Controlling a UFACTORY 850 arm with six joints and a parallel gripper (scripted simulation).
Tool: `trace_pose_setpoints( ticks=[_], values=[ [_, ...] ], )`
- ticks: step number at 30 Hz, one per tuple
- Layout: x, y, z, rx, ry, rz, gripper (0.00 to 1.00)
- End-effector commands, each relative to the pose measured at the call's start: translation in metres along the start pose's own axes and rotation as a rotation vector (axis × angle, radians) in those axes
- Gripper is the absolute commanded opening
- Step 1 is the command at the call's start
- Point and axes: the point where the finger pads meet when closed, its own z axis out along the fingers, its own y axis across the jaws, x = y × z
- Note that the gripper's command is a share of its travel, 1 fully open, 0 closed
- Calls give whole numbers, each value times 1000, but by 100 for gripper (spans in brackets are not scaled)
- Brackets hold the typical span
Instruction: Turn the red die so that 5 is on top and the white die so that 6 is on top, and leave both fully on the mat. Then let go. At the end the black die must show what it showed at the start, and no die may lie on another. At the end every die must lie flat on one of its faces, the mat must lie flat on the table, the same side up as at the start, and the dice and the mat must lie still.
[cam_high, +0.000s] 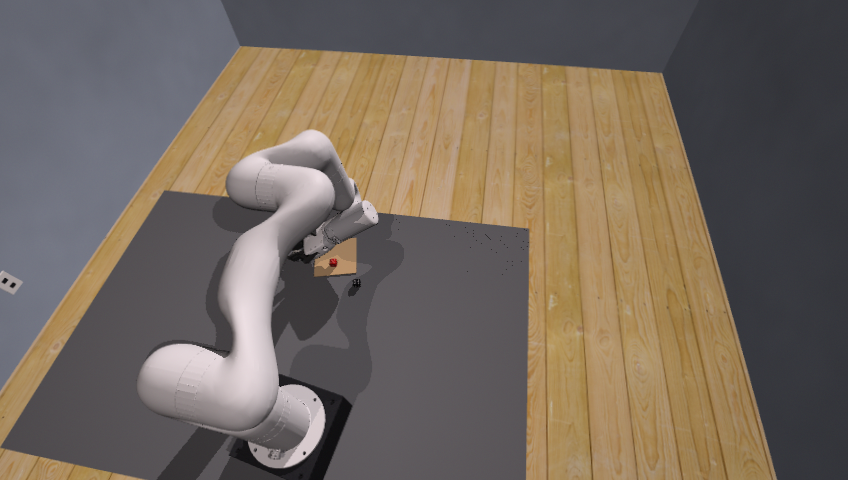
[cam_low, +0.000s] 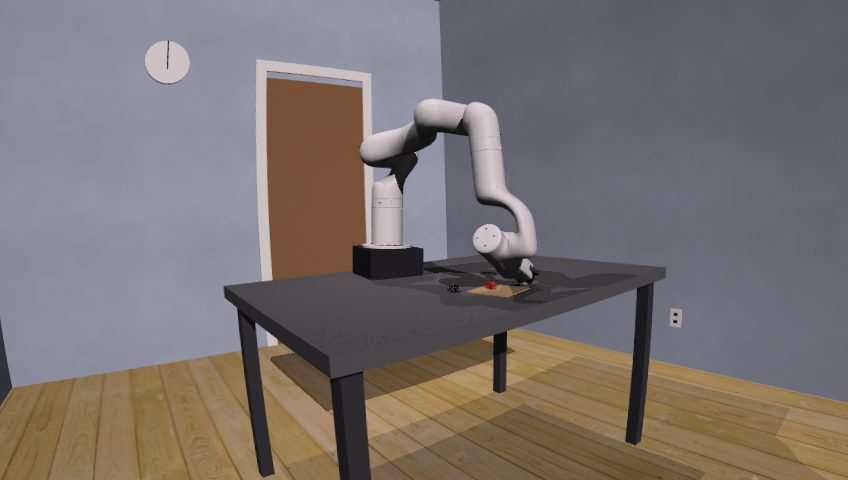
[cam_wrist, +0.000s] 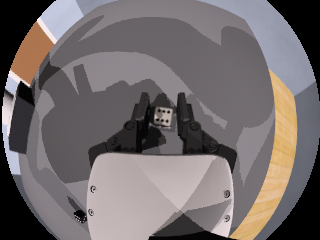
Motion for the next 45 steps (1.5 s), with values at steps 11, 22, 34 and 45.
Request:
trace_pose_setpoints(
  ticks=[11, 22, 34, 45],
  values=[
    [1, 1, -1, -1, 0, -2, 36],
    [1, 1, -1, -1, 0, -2, 36],
    [1, 1, -1, -1, 0, -2, 36],
    [1, 1, -8, -1, 0, -2, 36]
  ],
)
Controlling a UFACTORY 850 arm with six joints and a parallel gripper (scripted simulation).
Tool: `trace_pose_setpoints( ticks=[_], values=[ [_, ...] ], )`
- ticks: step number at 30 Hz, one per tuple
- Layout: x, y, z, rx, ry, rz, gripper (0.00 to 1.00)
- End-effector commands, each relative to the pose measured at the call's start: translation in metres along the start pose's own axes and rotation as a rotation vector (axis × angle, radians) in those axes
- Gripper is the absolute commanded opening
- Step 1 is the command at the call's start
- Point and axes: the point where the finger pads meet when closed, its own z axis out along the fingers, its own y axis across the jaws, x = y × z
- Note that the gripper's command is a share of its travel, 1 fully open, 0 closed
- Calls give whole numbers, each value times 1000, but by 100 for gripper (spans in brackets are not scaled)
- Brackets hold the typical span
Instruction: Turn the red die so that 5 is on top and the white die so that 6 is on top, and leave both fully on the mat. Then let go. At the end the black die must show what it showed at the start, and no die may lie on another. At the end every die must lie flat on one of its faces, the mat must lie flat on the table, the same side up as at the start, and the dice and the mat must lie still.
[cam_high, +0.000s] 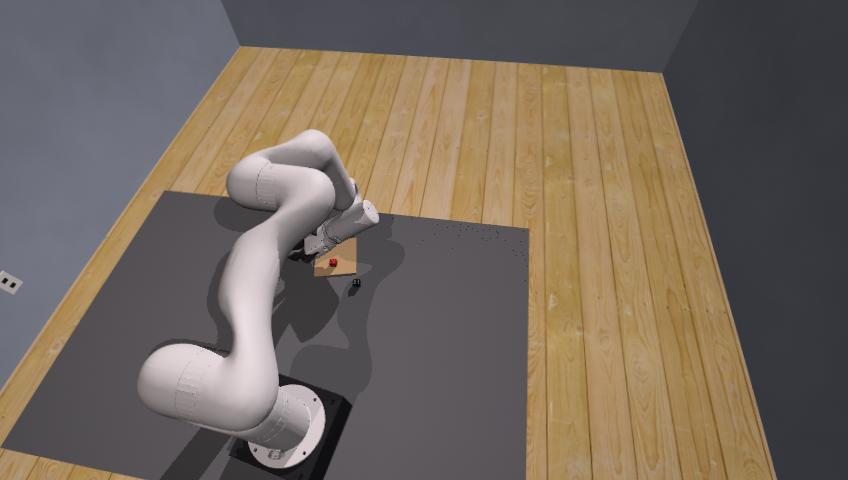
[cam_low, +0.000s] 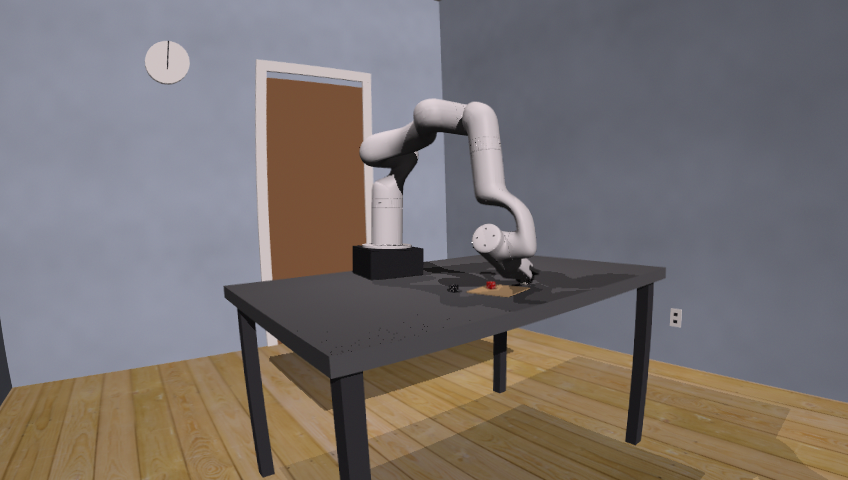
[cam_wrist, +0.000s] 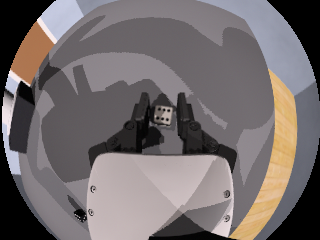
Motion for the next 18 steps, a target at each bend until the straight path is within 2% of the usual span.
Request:
trace_pose_setpoints(
  ticks=[1, 7, 18],
  values=[
    [1, 1, -9, -1, 0, -2, 36],
    [1, 1, -31, -1, 0, -2, 36],
    [1, 1, -48, -1, 0, -2, 36]
  ],
)
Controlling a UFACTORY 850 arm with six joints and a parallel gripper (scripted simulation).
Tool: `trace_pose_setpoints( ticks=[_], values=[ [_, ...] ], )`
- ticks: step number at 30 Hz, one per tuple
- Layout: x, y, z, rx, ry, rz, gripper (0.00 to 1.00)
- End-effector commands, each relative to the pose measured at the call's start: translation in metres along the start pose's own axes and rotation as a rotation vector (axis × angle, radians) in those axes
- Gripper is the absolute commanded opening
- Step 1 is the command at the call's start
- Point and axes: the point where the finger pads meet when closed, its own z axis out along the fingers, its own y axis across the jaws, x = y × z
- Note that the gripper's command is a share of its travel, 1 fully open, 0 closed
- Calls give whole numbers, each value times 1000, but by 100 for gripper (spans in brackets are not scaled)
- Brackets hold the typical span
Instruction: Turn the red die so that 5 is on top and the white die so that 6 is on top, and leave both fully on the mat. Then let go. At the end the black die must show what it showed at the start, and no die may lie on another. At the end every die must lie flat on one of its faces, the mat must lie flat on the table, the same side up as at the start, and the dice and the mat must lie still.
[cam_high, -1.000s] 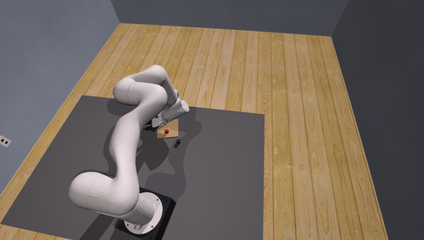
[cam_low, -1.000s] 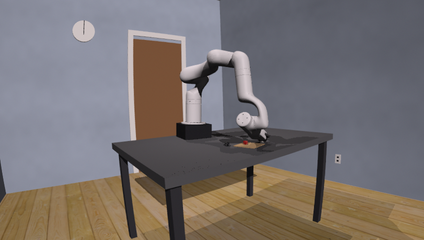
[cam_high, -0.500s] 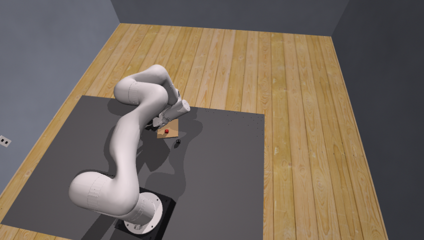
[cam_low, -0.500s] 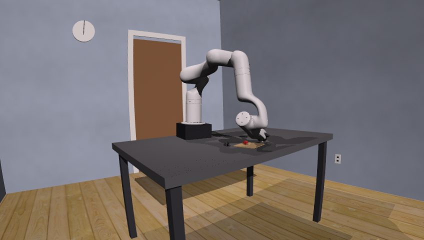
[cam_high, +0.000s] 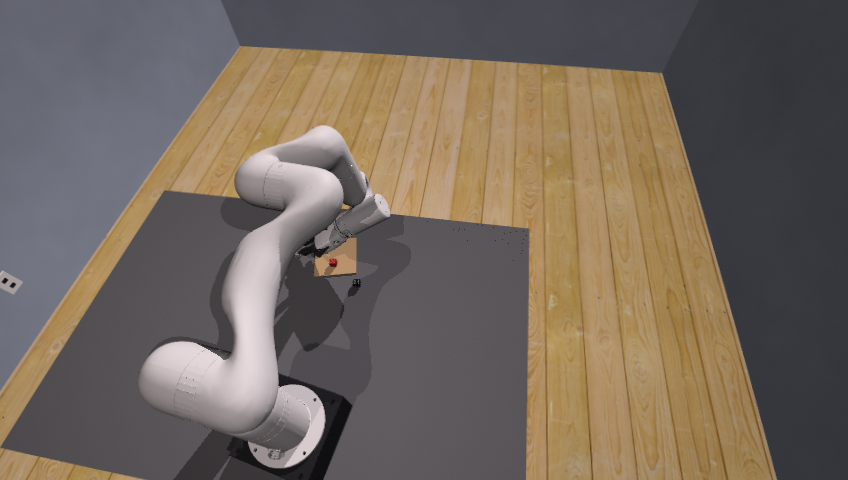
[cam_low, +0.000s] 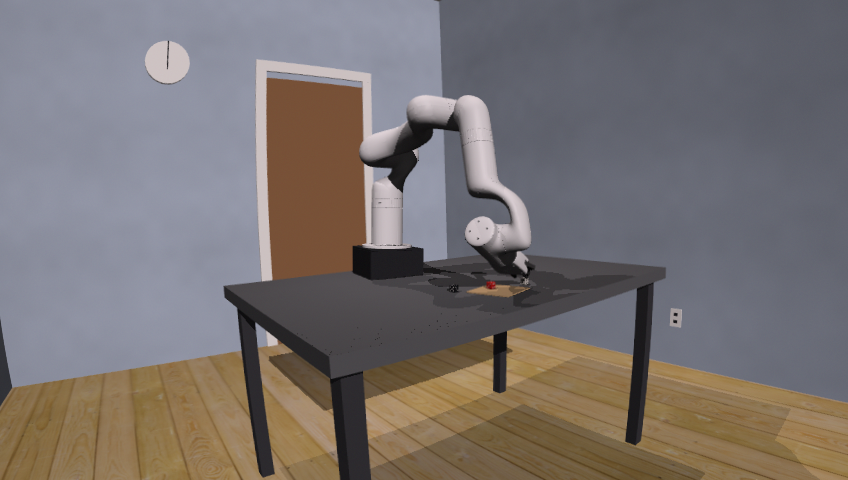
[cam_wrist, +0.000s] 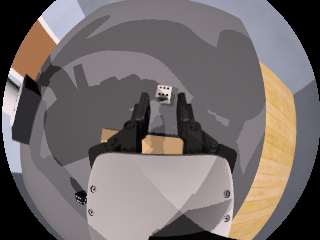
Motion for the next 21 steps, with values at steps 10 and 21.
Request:
trace_pose_setpoints(
  ticks=[10, 21],
  values=[
    [8, 1, -8, 0, 0, -1, 36],
    [48, 1, -29, 0, 0, -1, 36]
  ],
)
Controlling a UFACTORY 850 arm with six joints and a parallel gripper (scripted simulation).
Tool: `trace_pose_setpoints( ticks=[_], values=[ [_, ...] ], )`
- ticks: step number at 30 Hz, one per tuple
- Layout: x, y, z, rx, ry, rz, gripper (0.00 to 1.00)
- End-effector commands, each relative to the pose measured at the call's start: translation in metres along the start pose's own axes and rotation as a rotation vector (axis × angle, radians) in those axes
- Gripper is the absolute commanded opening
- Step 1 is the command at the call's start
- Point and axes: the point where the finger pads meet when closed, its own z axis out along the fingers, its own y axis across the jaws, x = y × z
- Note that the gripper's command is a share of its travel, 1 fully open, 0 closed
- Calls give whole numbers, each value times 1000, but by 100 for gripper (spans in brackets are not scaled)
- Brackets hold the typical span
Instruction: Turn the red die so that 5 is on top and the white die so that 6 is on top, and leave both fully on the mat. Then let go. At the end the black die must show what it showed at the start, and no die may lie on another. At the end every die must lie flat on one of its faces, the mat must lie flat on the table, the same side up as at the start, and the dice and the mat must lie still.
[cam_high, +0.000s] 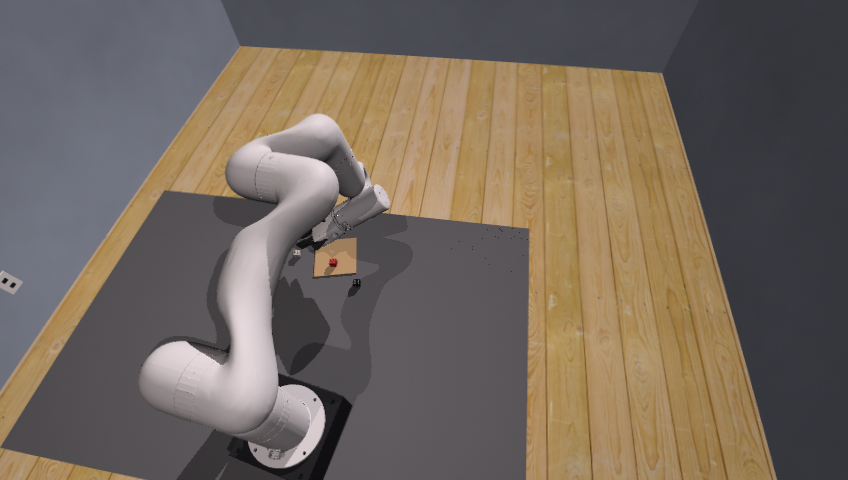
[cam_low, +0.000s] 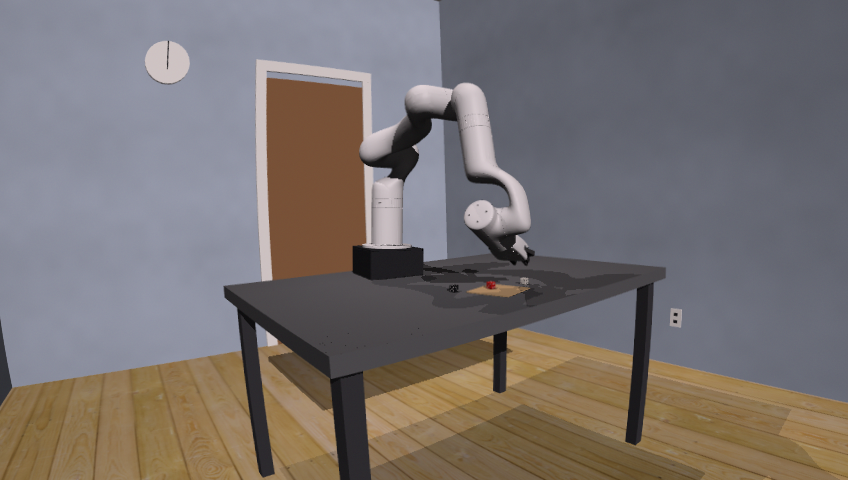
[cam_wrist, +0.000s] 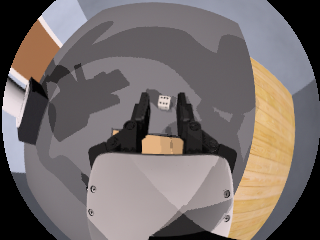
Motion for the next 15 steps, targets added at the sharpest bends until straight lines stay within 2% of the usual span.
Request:
trace_pose_setpoints(
  ticks=[1, 11, 13, 15],
  values=[
    [14, 0, -8, -1, -1, -1, 36],
    [18, -1, -8, 10, -12, 6, 36],
    [18, -6, -4, 41, -49, 26, 36],
    [19, -14, 3, 93, -122, 62, 36]
  ],
)
